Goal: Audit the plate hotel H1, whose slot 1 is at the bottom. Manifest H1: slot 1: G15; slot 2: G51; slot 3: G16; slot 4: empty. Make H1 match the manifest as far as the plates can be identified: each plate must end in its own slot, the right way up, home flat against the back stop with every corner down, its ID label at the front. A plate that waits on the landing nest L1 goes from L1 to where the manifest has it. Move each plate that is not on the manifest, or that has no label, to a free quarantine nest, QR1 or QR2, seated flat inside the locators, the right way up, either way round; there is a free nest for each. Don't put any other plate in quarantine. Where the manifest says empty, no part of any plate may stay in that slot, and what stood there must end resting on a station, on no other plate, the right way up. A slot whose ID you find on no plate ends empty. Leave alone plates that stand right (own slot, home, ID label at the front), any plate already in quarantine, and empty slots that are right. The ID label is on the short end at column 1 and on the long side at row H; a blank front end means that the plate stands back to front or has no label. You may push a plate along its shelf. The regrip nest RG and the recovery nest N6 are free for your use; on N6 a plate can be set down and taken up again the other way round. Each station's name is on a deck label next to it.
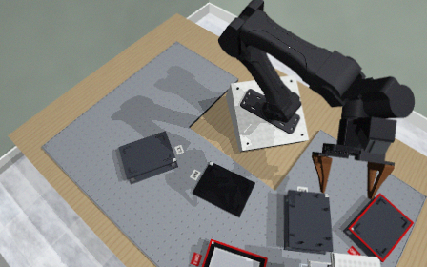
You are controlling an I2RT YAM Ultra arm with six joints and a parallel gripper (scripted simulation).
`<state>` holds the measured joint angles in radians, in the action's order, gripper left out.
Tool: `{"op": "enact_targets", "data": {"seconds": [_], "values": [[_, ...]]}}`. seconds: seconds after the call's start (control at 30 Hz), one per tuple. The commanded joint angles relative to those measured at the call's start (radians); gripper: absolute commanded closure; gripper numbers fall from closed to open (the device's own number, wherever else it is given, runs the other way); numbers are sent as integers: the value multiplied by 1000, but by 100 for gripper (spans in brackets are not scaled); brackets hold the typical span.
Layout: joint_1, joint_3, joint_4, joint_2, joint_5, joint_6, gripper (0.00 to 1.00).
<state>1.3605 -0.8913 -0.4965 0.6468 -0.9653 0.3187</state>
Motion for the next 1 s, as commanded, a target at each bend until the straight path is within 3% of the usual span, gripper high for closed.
{"op": "enact_targets", "data": {"seconds": [0.0,0.97], "values": [[-25,-9,27,3,47,-22,0],[-242,-53,117,88,260,-86,0]]}}
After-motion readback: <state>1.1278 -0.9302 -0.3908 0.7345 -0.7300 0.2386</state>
